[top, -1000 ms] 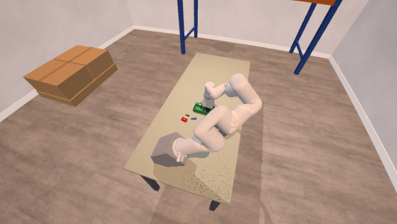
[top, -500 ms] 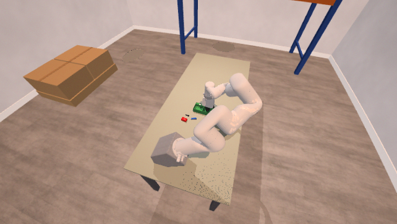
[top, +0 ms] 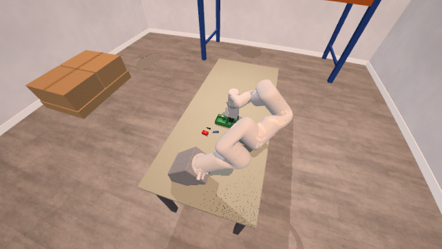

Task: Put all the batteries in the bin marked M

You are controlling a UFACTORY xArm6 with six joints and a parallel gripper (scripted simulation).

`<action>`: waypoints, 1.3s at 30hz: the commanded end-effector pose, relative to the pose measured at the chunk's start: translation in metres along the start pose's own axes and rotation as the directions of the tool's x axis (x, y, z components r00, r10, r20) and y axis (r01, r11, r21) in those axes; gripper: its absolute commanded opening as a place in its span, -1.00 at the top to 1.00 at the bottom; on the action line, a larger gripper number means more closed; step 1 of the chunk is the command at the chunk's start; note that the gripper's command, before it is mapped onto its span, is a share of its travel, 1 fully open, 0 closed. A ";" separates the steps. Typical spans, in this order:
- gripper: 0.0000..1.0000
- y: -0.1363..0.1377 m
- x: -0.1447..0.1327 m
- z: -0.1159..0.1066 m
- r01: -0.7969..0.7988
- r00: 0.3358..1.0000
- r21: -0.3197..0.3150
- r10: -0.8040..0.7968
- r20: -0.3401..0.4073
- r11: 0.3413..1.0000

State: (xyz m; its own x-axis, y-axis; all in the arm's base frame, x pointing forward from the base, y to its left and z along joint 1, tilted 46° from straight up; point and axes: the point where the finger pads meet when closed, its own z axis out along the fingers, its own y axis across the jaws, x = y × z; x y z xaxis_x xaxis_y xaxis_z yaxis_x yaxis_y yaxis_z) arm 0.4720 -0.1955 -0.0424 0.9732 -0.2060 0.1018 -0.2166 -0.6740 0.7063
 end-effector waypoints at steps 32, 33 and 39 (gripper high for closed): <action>0.85 -0.084 -0.003 -0.033 -0.001 1.000 0.002 0.001 -0.004 1.000; 0.85 -0.084 -0.003 -0.033 -0.001 1.000 0.002 0.001 -0.004 1.000; 0.85 -0.084 -0.003 -0.027 -0.001 1.000 0.002 0.001 -0.004 1.000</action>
State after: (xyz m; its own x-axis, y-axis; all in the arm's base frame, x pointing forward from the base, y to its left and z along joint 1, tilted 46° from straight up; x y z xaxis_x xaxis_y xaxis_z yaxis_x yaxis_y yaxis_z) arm 0.4883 -0.1166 -0.0800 0.9733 -0.2053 0.1026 -0.2167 -0.6743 0.7060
